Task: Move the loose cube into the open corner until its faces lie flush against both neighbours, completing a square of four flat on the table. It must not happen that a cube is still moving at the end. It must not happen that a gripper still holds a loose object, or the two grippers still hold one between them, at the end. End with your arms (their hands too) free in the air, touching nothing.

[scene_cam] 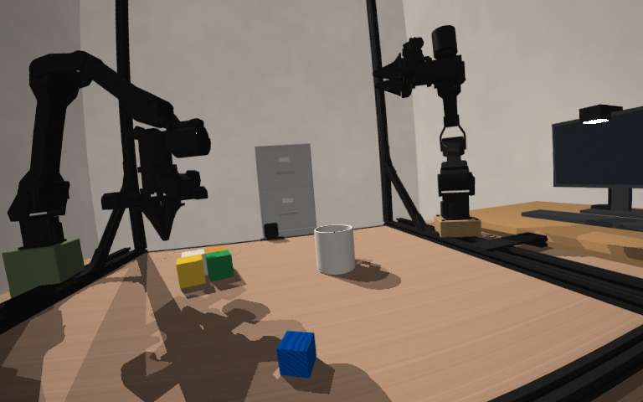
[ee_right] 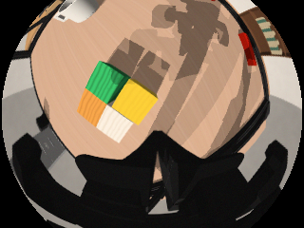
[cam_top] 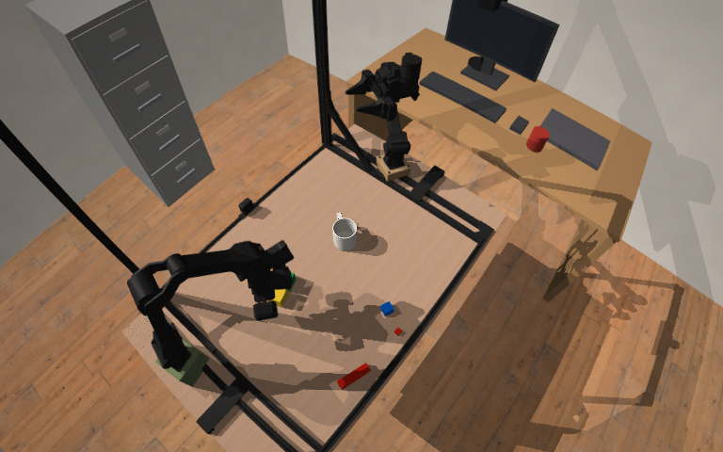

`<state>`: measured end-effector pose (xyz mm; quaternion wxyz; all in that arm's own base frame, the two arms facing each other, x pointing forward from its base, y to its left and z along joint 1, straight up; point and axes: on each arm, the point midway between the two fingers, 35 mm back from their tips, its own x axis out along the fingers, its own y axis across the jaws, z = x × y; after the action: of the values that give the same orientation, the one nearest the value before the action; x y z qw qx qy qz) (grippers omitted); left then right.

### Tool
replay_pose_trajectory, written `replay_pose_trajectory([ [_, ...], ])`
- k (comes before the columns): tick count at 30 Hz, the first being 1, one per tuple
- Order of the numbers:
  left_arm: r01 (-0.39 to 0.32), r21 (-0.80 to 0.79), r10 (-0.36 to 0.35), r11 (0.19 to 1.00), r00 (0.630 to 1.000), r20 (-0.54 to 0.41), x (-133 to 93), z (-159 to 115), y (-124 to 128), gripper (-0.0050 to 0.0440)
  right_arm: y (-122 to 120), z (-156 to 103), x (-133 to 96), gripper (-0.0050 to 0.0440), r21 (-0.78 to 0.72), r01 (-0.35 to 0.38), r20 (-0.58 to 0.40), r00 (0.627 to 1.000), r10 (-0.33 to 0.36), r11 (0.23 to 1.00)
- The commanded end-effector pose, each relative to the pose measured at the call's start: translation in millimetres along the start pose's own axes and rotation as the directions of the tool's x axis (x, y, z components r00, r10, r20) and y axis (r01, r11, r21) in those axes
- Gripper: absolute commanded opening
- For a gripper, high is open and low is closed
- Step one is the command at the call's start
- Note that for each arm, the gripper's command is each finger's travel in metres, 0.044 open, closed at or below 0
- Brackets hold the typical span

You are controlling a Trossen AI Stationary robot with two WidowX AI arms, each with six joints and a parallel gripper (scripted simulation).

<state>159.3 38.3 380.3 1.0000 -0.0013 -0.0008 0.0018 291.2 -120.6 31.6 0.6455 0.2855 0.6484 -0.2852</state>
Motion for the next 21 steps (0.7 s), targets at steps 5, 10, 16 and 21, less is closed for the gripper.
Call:
replay_pose_trajectory([
  [5,0.003,0.002,-0.003,1.0,1.0,0.0,0,0,-1,0.04,-36,-25,23,0.0,0.529,-0.003,0.004,1.0,0.001,0.848],
  [10,0.003,0.002,-0.003,1.0,1.0,0.0,0,0,-1,0.04,-39,-27,25,0.0,0.56,-0.003,0.004,1.0,0.001,0.828],
  [16,0.003,0.002,-0.003,1.0,1.0,0.0,0,0,-1,0.04,-39,-27,46,0.0,0.56,-0.003,0.004,1.0,0.001,0.828],
  [21,0.003,0.002,-0.003,1.0,1.0,0.0,0,0,-1,0.04,-39,-27,75,0.0,0.56,-0.003,0.004,1.0,0.001,0.828],
])
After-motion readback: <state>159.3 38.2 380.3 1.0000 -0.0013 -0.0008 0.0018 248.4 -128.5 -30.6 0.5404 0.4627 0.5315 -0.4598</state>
